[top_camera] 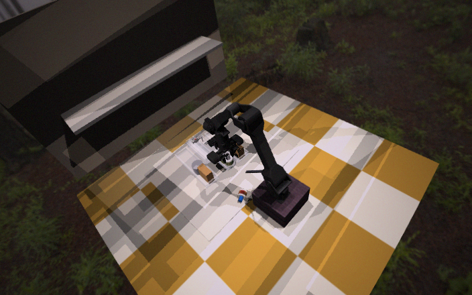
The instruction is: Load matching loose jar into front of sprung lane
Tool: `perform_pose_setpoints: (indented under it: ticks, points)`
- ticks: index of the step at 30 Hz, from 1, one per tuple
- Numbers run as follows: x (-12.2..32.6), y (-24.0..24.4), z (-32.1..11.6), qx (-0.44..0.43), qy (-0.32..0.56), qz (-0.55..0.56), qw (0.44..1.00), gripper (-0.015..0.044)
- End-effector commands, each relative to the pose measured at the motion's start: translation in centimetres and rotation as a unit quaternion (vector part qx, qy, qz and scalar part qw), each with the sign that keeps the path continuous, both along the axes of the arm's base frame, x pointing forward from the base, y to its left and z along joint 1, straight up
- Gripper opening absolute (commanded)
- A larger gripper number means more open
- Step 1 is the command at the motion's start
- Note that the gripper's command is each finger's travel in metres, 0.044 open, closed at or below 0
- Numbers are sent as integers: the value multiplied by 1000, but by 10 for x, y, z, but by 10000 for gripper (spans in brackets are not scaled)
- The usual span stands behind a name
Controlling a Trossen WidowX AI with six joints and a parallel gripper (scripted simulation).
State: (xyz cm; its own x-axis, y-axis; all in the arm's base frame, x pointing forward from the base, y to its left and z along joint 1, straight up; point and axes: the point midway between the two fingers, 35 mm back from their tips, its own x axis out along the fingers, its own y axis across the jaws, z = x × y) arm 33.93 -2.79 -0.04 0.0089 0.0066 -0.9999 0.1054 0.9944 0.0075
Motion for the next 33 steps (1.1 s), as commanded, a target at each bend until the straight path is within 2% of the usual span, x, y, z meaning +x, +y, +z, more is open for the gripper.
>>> perform_pose_setpoints:
  ticks: [1, 33]
  points:
    - [11, -1, 3, -1, -14, 3, 1000, 0]
    - [18, -2, 6, -1, -14, 3, 1000, 0]
